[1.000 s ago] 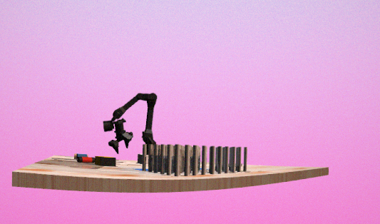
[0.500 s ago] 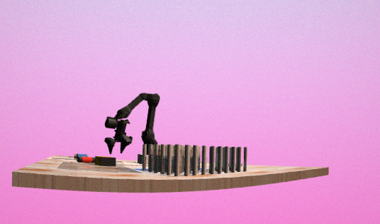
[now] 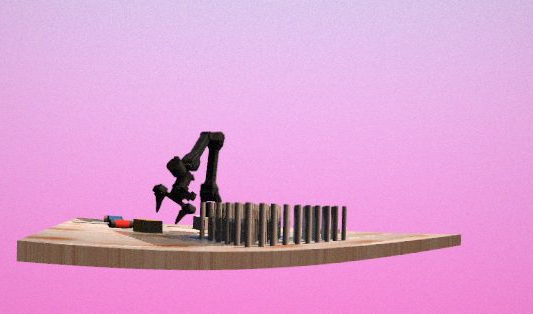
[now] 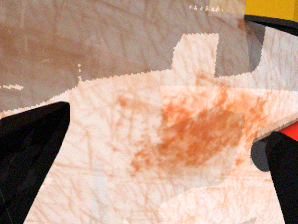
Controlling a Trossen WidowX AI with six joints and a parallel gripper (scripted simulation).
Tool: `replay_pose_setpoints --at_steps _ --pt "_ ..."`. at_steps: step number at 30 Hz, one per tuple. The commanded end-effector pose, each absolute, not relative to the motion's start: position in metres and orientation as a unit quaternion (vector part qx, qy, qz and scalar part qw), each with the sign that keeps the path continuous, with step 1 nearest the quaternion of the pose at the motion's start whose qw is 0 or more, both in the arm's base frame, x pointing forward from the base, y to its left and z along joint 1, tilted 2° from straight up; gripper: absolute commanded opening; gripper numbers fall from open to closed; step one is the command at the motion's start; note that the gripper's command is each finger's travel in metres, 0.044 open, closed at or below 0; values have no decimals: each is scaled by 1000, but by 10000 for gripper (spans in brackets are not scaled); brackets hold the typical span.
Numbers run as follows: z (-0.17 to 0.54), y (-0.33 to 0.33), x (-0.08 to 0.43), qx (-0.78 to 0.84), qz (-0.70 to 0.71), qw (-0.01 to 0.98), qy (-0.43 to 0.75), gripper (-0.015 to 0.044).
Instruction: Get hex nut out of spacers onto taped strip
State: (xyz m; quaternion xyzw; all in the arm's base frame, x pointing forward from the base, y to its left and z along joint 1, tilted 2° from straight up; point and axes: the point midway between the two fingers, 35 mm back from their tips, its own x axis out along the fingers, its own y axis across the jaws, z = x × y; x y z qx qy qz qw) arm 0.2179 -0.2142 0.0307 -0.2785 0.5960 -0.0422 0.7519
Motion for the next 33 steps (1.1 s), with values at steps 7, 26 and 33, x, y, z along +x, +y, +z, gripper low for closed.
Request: replay_pose_setpoints --at_steps 7,26,33 --pt "60 -140 325 -175 -78 902 387 440" --pt "134 34 386 111 95 980 135 440" --pt "134 34 386 111 95 980 135 440"
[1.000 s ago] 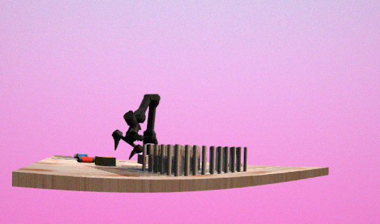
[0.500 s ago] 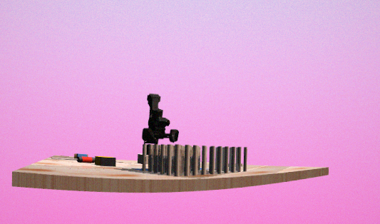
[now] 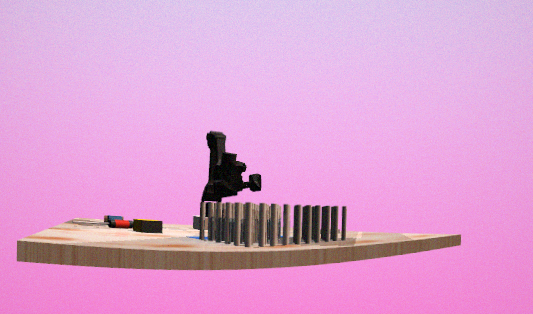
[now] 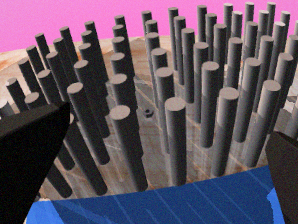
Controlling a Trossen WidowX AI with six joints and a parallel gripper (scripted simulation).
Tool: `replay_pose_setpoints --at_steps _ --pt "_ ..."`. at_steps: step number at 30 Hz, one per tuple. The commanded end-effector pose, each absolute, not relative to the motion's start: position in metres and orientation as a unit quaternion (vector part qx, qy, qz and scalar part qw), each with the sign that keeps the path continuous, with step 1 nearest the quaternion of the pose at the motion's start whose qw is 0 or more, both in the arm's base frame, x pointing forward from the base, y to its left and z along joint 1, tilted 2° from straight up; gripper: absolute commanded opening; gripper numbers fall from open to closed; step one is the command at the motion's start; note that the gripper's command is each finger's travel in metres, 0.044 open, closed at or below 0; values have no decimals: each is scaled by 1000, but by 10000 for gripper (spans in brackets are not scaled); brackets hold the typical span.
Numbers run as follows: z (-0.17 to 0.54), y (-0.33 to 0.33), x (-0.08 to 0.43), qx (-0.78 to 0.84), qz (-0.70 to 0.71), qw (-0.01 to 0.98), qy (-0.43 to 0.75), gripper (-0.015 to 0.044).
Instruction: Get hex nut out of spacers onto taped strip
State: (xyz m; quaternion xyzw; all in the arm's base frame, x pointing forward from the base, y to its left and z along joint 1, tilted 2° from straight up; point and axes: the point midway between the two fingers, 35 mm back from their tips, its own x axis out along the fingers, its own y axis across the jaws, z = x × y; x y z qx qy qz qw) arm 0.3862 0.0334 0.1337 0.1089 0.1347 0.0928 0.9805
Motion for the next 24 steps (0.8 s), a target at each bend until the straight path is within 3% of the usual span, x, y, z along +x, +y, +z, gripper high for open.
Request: replay_pose_setpoints --at_steps 1,24 --pt "134 34 386 111 95 980 135 440" --pt "133 25 390 134 80 977 143 440"
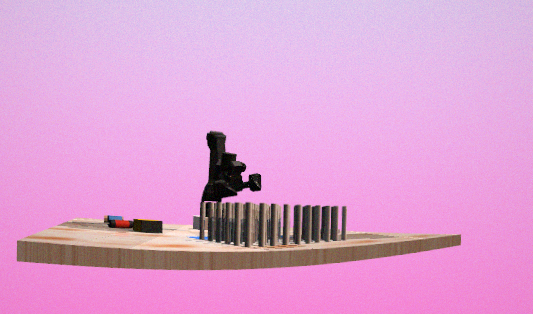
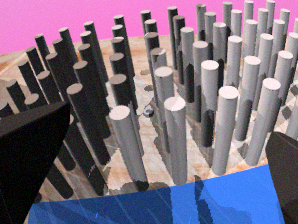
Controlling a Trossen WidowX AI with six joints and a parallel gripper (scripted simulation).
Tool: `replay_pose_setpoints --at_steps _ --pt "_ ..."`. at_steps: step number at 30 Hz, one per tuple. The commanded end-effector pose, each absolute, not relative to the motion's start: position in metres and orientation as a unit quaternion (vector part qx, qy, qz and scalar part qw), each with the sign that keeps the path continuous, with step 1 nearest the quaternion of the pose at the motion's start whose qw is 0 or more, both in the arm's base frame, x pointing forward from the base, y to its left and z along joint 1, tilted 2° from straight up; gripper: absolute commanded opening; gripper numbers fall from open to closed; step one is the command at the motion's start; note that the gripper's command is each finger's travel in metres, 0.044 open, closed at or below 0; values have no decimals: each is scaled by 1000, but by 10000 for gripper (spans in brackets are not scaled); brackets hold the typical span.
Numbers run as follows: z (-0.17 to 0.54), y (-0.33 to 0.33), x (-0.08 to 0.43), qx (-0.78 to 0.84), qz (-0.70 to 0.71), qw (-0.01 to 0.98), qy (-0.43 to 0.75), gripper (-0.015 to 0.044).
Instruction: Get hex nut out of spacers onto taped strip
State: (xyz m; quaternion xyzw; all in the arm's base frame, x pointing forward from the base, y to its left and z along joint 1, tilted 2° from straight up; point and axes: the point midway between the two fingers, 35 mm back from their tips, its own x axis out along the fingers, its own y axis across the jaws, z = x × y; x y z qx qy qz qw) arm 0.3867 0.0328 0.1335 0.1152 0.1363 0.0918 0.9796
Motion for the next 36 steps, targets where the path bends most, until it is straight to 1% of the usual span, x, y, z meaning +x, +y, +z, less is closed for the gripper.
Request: replay_pose_setpoints --at_steps 1,5,9,13,17,24,29,33,36 --pt "132 13 395 164 60 973 152 440" --pt "130 -51 412 308 -41 933 184 440" --pt "127 -119 416 447 -148 862 189 440" --pt "115 -189 405 572 -256 759 176 440" --pt "103 -255 379 679 -355 628 136 440" --pt "88 -357 298 785 -497 370 17 440" --pt "81 -397 244 811 -542 213 -62 440" --pt "73 -430 178 814 -558 4 -164 440" --pt "69 -445 125 785 -548 -154 -242 440"
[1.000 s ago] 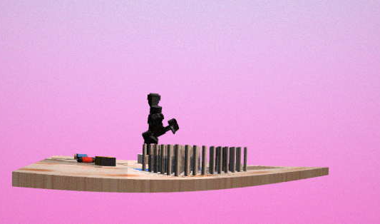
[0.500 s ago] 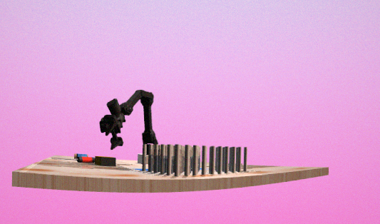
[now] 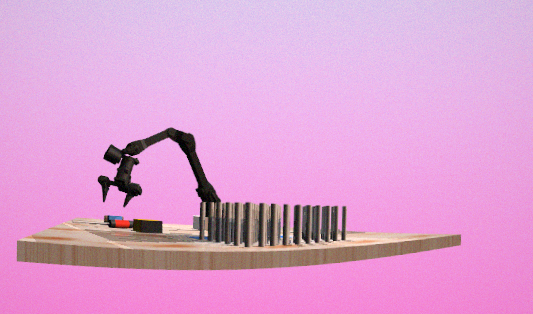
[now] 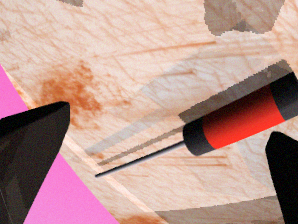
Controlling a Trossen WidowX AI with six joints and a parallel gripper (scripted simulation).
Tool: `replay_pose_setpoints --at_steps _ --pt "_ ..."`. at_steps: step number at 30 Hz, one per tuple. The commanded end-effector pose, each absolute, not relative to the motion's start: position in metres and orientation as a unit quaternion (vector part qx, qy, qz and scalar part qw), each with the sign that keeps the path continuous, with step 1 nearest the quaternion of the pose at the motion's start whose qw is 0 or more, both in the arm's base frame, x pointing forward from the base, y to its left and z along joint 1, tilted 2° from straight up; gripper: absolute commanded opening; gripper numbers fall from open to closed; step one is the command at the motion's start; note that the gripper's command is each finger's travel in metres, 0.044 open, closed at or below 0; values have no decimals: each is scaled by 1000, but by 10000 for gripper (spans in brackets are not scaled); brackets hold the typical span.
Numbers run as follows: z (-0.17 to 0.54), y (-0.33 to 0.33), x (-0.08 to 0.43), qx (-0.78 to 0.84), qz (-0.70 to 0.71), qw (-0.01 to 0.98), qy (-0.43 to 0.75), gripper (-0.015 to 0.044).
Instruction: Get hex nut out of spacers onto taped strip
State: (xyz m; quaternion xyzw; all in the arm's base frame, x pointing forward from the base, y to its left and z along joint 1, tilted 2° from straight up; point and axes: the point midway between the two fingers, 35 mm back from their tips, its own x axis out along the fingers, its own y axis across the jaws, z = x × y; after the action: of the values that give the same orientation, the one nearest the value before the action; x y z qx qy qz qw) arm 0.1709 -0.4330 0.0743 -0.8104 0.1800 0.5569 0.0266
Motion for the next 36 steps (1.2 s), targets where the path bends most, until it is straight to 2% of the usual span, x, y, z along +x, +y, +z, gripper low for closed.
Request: replay_pose_setpoints --at_steps 1,7,9,30,36 --pt "68 -448 107 -770 541 205 268 440" --pt "64 -449 -3 -621 454 495 405 440" --pt "64 -445 -25 -579 428 547 427 440" --pt "65 -451 -20 -573 424 554 430 440" --pt "65 -451 -20 -573 424 554 430 282"
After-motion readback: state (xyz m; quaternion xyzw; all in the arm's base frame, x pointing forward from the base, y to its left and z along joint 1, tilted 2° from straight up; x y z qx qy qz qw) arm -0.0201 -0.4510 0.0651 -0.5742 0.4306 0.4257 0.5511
